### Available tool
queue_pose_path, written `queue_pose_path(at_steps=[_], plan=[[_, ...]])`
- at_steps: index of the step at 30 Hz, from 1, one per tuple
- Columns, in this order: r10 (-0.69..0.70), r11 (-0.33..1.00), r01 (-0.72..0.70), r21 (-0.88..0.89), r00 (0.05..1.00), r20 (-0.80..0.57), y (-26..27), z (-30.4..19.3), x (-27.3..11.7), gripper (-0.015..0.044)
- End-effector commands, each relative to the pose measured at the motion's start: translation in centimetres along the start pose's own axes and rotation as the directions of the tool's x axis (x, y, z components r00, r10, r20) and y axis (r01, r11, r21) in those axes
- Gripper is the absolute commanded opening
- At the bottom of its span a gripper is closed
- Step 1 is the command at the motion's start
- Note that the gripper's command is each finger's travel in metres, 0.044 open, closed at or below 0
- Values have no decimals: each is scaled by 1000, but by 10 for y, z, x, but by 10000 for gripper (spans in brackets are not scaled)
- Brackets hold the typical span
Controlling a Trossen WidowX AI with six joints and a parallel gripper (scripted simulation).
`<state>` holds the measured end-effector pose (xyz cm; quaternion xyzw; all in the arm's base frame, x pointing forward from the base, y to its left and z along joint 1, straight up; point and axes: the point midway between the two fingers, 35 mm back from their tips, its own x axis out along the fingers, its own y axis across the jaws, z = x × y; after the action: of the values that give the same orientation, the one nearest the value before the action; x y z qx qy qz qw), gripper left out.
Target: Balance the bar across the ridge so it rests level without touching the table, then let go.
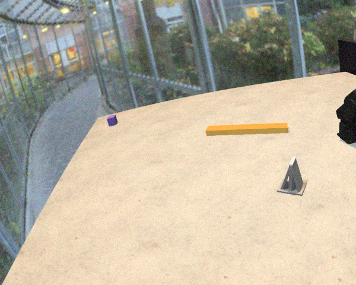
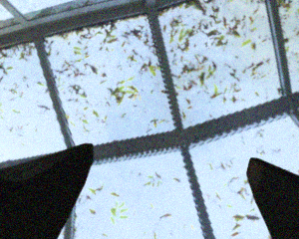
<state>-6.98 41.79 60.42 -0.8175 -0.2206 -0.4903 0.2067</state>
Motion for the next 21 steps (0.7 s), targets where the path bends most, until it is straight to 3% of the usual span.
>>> queue_pose_path(at_steps=[1, 4, 21], plan=[[-2, 1000, 2, -6, 1000, 0, 0, 1, 0, 374], [-23, 996, 23, -86, 1000, 2, 0, 14, 7, 315], [-130, 843, 160, -513, 987, 93, 17, 114, 46, 315]])
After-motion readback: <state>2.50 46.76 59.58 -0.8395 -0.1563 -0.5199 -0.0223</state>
